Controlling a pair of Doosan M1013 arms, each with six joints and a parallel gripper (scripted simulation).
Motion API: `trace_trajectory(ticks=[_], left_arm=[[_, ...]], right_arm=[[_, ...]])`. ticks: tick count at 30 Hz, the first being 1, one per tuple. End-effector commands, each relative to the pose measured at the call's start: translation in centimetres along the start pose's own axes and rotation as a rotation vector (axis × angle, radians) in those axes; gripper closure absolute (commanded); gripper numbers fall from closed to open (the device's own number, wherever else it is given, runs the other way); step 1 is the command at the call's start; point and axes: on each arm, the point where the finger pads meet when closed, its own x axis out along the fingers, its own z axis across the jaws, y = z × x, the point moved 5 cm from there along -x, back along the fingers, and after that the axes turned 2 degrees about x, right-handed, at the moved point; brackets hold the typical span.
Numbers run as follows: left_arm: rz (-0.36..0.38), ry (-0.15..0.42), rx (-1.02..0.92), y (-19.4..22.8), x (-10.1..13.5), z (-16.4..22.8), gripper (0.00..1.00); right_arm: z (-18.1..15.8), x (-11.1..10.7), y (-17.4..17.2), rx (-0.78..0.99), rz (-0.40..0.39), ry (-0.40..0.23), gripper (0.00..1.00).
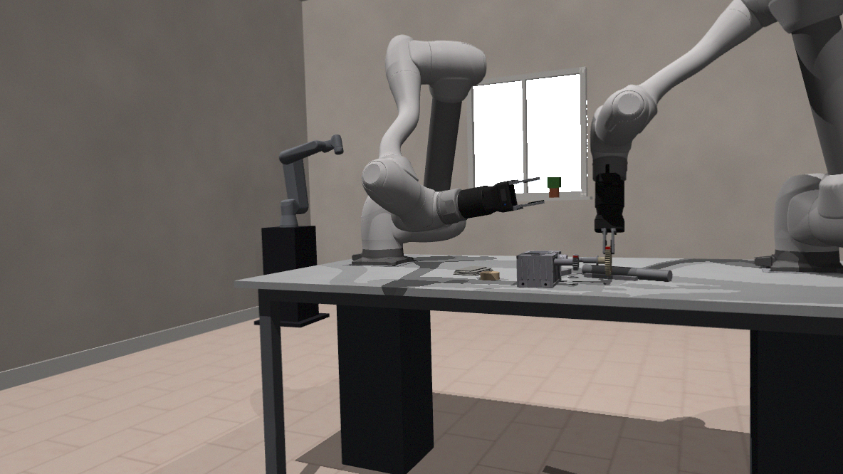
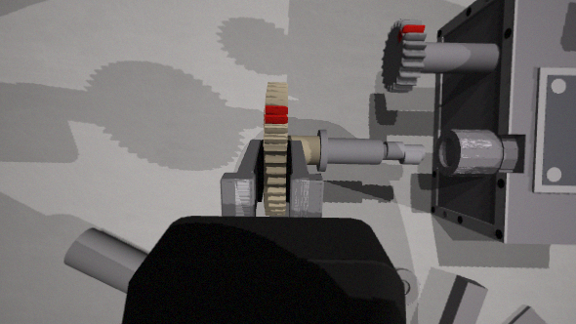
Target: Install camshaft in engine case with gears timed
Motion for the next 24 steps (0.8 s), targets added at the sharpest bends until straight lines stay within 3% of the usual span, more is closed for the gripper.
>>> trace_trajectory(ticks=[1,24], left_arm=[[0.003,-0.002,-0.007,0.26,0.08,0.2,0.71],[0.003,-0.002,-0.006,0.22,0.01,0.66,0.71]], right_arm=[[0.14,0.03,0.0,-0.001,0.001,-0.002,0.0],[0.14,0.03,0.0,-0.001,0.001,-0.002,0.0]])
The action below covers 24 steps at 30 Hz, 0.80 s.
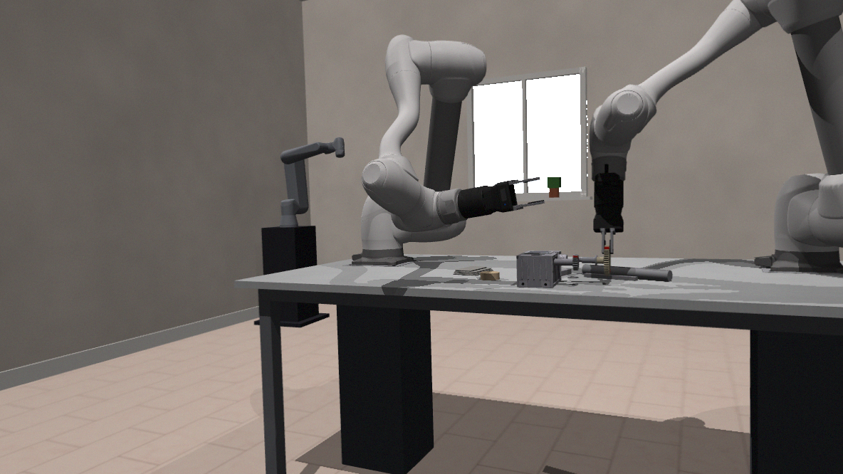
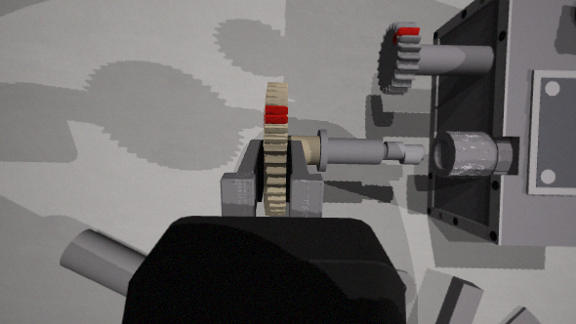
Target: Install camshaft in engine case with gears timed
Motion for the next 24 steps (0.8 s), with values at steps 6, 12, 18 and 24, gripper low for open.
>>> trace_trajectory(ticks=[6,12,18,24], left_arm=[[0.002,0.001,-0.004,0.09,0.0,0.7,0.71],[0.002,0.001,-0.005,0.12,0.01,0.91,0.71],[0.001,0.0,-0.005,0.12,-0.01,1.2,0.71],[0.001,0.001,-0.006,0.1,0.03,1.3,0.71]], right_arm=[[0.14,0.03,0.0,-0.001,0.001,-0.002,0.0],[0.14,0.03,0.0,-0.001,0.001,-0.002,0.0],[0.14,0.03,0.0,-0.001,0.001,-0.002,0.0],[0.14,0.03,0.0,-0.001,0.001,-0.002,0.0]])
